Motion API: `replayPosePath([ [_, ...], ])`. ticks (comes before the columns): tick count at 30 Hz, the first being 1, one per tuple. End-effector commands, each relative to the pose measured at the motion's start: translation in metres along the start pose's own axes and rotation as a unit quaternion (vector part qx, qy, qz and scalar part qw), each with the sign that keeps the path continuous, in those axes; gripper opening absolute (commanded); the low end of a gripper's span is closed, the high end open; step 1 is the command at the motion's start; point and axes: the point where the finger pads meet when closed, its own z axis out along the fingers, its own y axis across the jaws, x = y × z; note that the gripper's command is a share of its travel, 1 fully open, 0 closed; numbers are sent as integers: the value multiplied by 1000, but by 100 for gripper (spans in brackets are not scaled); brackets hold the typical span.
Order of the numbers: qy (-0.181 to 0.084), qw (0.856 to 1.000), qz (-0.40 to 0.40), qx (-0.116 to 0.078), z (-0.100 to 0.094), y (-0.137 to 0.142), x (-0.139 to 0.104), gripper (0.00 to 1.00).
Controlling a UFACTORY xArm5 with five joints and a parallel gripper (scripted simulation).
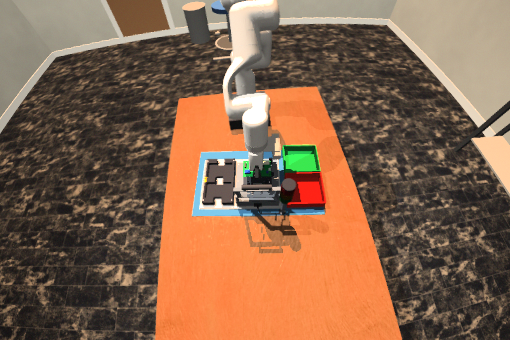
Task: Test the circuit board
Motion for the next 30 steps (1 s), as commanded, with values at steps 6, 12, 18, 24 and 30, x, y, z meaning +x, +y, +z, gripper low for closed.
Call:
replayPosePath([
  [6,0,1000,0,-2,6,1,0,79],
  [12,0,1000,0,-2,14,1,0,79],
  [18,0,1000,0,-2,23,1,0,79],
  [24,0,1000,0,-2,34,1,1,79],
  [30,0,1000,0,-2,39,1,1,79],
])
